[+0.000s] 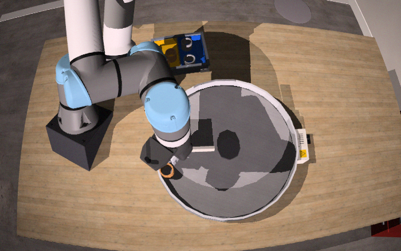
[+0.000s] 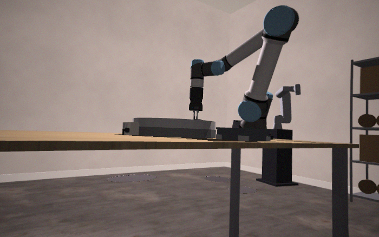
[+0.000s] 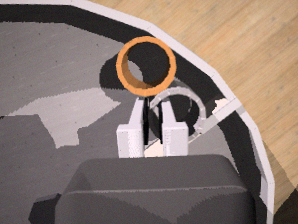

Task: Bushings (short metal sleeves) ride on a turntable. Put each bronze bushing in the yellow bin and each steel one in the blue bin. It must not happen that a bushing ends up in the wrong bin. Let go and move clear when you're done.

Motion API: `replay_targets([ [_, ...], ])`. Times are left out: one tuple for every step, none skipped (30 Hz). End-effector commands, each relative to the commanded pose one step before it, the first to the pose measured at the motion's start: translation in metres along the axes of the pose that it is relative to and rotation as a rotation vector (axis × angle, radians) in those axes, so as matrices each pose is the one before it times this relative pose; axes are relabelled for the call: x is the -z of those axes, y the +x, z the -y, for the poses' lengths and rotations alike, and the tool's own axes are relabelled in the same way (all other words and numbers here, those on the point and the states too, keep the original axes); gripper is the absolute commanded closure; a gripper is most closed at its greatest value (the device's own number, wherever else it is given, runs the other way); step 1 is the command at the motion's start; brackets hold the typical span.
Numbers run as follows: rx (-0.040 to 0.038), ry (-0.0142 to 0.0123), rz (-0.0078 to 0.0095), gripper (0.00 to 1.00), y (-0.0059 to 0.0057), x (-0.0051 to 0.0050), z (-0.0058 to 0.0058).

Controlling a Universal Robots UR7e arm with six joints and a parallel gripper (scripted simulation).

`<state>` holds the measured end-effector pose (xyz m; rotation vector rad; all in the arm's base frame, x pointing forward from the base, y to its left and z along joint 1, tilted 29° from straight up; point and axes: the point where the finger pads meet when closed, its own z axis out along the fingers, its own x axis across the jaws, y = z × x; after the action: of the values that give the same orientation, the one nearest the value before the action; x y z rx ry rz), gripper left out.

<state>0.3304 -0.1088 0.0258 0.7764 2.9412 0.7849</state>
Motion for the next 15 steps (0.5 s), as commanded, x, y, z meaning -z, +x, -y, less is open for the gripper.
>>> replay_targets([
  [0.00138,0.00136,0.00301,1.00,-0.00090,0.00635,-0.00042],
  [0.00000,0.00000,0.00000,1.00,0.00000,0.00000,0.00000],
  [0.00000,0.00000,0.00000,1.00,0.00000,0.00000,0.00000],
  [0.00000,0.00000,0.00000,1.00,0.00000,0.00000,0.00000],
  [0.00000,0.00000,0.00000,1.00,0.00000,0.00000,0.00000],
  [0.00000,0.00000,0.00000,1.00,0.00000,0.00000,0.00000],
  [0.00000,0.00000,0.00000,1.00,0.00000,0.00000,0.00000],
  [0.00000,0.00000,0.00000,1.00,0.00000,0.00000,0.00000],
  [0.00000,0.00000,0.00000,1.00,0.00000,0.00000,0.00000],
  [0.00000,0.00000,0.00000,1.00,0.00000,0.00000,0.00000],
  [0.00000,0.00000,0.00000,1.00,0.00000,0.00000,0.00000],
  [-0.00082,-0.00071,-0.00145,1.00,0.00043,-0.00134,0.00029],
  [0.00009,0.00008,0.00016,1.00,-0.00005,0.00082,-0.00003],
  [0.00009,0.00008,0.00016,1.00,-0.00005,0.00082,-0.00003],
  [0.00009,0.00008,0.00016,1.00,-0.00005,0.00082,-0.00003],
])
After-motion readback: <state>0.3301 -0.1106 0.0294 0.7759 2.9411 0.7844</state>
